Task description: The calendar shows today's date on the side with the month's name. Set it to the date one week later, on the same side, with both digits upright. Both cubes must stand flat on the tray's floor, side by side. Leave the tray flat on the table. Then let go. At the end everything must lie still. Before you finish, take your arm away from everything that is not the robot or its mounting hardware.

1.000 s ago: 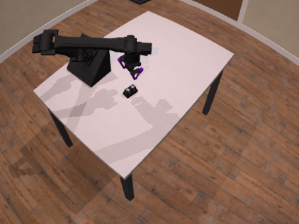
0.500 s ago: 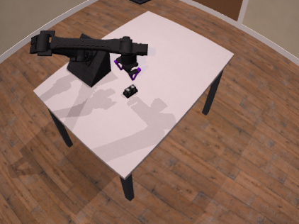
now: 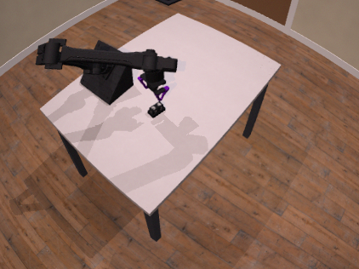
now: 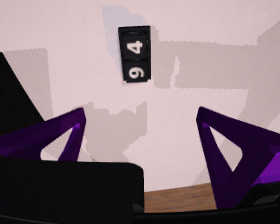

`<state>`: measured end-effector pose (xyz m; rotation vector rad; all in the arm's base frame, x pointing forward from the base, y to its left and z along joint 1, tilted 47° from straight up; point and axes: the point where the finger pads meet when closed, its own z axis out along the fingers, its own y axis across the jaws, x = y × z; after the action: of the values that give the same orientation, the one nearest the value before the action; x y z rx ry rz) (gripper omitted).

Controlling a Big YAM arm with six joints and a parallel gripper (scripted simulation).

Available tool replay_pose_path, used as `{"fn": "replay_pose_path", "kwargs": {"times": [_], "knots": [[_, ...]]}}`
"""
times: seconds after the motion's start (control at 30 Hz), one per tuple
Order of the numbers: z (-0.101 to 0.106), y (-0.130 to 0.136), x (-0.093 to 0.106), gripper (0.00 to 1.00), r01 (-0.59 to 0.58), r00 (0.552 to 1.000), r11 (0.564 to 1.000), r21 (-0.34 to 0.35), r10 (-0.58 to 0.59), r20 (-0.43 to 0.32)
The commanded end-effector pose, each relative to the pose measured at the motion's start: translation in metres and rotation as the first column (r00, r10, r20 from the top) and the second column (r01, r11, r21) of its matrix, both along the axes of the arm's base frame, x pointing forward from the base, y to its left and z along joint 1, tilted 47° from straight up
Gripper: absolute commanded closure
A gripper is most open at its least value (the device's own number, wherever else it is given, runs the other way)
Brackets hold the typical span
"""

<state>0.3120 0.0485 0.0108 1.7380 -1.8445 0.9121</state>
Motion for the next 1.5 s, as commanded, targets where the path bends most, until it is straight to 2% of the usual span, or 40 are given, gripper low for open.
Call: {"fn": "replay_pose_path", "kwargs": {"times": [0.0,0.03,0.07,0.1,0.13,0.2,1.47], "knots": [[-0.025,-0.026,0.001,0.0,-0.008,0.999,1.0,-0.005,0.008,-0.042],[-0.025,-0.027,0.001,0.0,-0.008,0.999,1.0,-0.005,0.008,-0.042],[-0.025,-0.027,0.001,0.56,-0.008,0.999,1.0,-0.005,0.008,-0.042],[-0.026,-0.027,0.001,0.56,-0.007,0.999,1.0,-0.004,0.007,-0.042],[-0.026,-0.016,0.0,0.56,-0.041,0.998,0.999,-0.003,0.041,-0.043],[-0.017,-0.011,0.008,0.56,-0.041,0.999,0.999,0.015,0.041,-0.008],[-0.02,-0.016,0.004,0.56,-0.036,0.999,0.999,0.008,0.036,-0.021]]}}
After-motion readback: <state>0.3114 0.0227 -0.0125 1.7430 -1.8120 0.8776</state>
